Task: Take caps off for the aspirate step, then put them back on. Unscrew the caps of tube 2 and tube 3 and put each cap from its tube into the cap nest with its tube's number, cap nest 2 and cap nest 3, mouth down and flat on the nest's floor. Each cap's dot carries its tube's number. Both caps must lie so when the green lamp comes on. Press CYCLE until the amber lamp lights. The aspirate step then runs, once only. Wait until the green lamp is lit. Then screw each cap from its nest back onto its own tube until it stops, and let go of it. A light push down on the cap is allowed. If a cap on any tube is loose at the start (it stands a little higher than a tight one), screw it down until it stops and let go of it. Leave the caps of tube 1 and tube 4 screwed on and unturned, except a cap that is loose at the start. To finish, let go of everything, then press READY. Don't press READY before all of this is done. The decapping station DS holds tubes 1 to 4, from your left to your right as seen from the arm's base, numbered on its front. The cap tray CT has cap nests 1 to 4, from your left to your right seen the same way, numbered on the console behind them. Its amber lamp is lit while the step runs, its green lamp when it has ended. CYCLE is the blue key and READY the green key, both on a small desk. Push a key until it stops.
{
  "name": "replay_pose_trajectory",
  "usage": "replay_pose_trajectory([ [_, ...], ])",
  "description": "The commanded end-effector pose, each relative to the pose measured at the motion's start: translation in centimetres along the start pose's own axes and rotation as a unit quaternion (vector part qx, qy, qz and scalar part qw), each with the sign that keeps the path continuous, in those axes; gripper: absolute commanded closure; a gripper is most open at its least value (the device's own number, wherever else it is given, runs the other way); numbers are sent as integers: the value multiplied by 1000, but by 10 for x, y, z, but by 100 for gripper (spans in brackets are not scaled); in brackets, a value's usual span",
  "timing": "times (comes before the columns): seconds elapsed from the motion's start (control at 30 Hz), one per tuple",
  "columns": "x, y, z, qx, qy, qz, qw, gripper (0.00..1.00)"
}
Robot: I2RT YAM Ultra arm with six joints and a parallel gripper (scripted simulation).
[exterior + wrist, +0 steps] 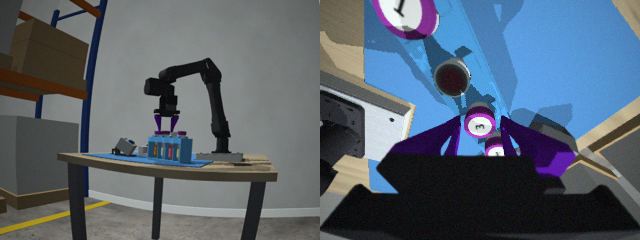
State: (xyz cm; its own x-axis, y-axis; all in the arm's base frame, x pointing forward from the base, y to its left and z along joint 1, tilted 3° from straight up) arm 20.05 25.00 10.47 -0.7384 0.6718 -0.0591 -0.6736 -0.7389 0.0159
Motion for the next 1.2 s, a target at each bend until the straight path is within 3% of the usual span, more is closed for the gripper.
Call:
replay_pose_trajectory([
  [0.0, 0, -2, 3, -6, -2, -119, 993, 51],
  [0.23, 0, -2, 3, -6, -3, -282, 959, 51],
  [0.27, 0, -2, 3, -6, -3, -322, 947, 51],
  [0.3, 0, -2, 3, -6, -3, -322, 947, 51],
  [0.37, 0, -2, 3, -6, -3, -391, 920, 51],
  [0.43, 0, -2, 3, -6, -3, -391, 920, 51],
  [0.5, 0, -2, 3, -6, -4, -470, 882, 51],
  [0.53, 0, -2, 3, -6, -4, -474, 880, 51],
  [0.57, 0, -2, 3, -5, -4, -511, 860, 51],
  [0.6, 0, -2, 3, -5, -4, -511, 860, 51],
  [0.67, 0, -2, 3, -5, -4, -572, 820, 51],
  [0.7, 0, -2, 3, -5, -4, -580, 814, 51],
  [0.73, 0, -2, 3, -5, -5, -612, 791, 51],
  [0.77, 0, -2, 3, -5, -5, -614, 789, 51],
  [0.8, 0, -2, 3, -5, -5, -646, 763, 51],
  [0.83, 0, -2, 3, -5, -5, -646, 763, 51],
  [0.9, 0, -2, 3, -4, -5, -701, 713, 51],
  [1.0, 0, -2, 3, -4, -5, -707, 707, 51],
  [1.1, 0, -2, 3, -4, -6, -785, 619, 51],
  [1.13, 0, -2, 3, -4, -6, -790, 613, 51],
  [1.17, 0, -2, 3, -3, -6, -815, 580, 51],
])
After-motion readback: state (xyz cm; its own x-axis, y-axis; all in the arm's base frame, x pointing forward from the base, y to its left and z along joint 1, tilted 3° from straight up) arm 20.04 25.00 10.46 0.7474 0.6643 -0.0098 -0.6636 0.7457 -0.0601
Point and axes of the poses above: the point where the finger pads meet when closed, its own z axis back along the fingers, its own y axis across the jaws, x = y × z, the point moved 2 cm from there along z, back along the fingers, and after that the axes turned 14 degrees about z, right-handed, at the moved point
